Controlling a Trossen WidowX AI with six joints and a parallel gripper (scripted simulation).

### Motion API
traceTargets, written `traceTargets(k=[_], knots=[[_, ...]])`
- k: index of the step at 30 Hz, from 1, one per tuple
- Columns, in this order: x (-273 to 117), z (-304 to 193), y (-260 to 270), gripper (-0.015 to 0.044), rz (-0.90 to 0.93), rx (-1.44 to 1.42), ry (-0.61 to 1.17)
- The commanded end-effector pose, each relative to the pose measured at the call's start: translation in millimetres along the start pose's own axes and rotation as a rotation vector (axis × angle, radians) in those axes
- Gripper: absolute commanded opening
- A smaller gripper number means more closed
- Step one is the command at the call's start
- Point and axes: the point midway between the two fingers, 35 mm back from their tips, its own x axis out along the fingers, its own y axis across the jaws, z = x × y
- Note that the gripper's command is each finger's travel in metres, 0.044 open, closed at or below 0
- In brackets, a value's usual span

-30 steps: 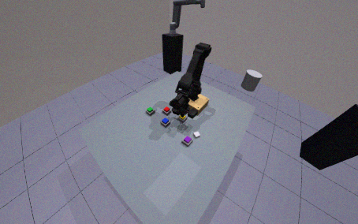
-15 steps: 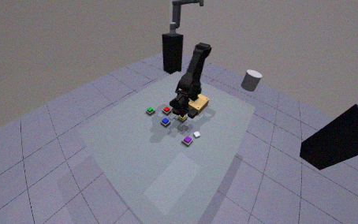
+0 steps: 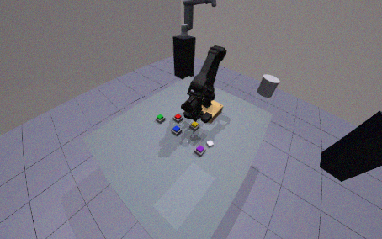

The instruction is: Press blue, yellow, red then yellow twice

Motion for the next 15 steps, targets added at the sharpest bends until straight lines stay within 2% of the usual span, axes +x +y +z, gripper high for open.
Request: traceTargets(k=[1, 15], knots=[[0.4, 0.8, 0.2, 0.0020, 0.001, 0.001, -0.002], [23.4, 0.8, 0.2, 0.0020, 0.001, 0.001, -0.002]])
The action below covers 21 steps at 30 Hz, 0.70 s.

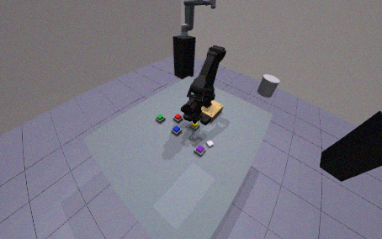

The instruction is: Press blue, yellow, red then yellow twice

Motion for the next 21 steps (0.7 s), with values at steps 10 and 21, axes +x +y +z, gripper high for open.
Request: traceTargets(k=[10, 21], knots=[[14.3, -4.0, -0.7, 0.0020, -0.001, 0.004, 0.011], [14.3, -4.0, -0.7, 0.0020, -0.001, 0.004, 0.011]])
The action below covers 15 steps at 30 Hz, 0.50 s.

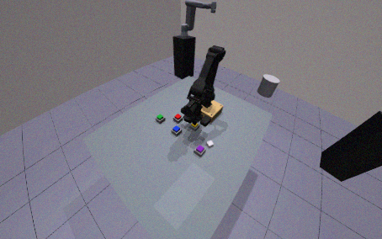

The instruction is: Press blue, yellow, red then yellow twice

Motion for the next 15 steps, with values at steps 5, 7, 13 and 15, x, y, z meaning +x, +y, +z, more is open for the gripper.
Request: traceTargets(k=[5, 7, 13, 15], knots=[[1.9, -2.9, -0.5, 0.0020, -0.001, 0.006, 0.009], [1.9, -2.9, -0.5, 0.0020, -0.001, 0.006, 0.009], [-30.9, -2.5, -0.4, 0.0020, -0.001, 0.006, 0.009], [-30.9, -2.5, -0.4, 0.0020, -0.001, 0.006, 0.009]])
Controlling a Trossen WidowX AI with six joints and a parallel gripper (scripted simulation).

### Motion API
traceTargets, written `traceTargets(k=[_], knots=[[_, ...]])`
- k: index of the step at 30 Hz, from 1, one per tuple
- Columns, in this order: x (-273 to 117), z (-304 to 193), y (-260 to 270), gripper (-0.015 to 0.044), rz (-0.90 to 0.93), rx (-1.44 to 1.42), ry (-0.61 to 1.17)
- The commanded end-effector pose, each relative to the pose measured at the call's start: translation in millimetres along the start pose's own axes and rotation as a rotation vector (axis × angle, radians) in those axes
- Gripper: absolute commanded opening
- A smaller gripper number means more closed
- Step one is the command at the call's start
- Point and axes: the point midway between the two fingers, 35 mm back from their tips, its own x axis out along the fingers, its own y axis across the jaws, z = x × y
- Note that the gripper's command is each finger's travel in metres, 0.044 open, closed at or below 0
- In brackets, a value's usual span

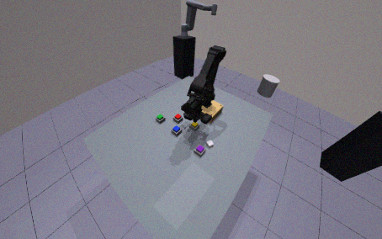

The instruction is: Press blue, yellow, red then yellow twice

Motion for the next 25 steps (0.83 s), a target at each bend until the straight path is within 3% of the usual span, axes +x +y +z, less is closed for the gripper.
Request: traceTargets(k=[1, 2, 5, 16, 25], knots=[[-12.4, 1.2, 0.3, 0.0020, 0.002, 0.002, -0.005], [-12.4, 1.2, 0.3, 0.0020, 0.002, 0.002, -0.005], [-21.3, 12.9, 14.3, 0.0099, 0.002, 0.002, -0.006], [-74.8, 56.5, 151.3, 0.0387, 0.015, 0.002, -0.010], [-77.3, 56.2, 160.9, 0.0400, 0.016, 0.002, -0.009]])
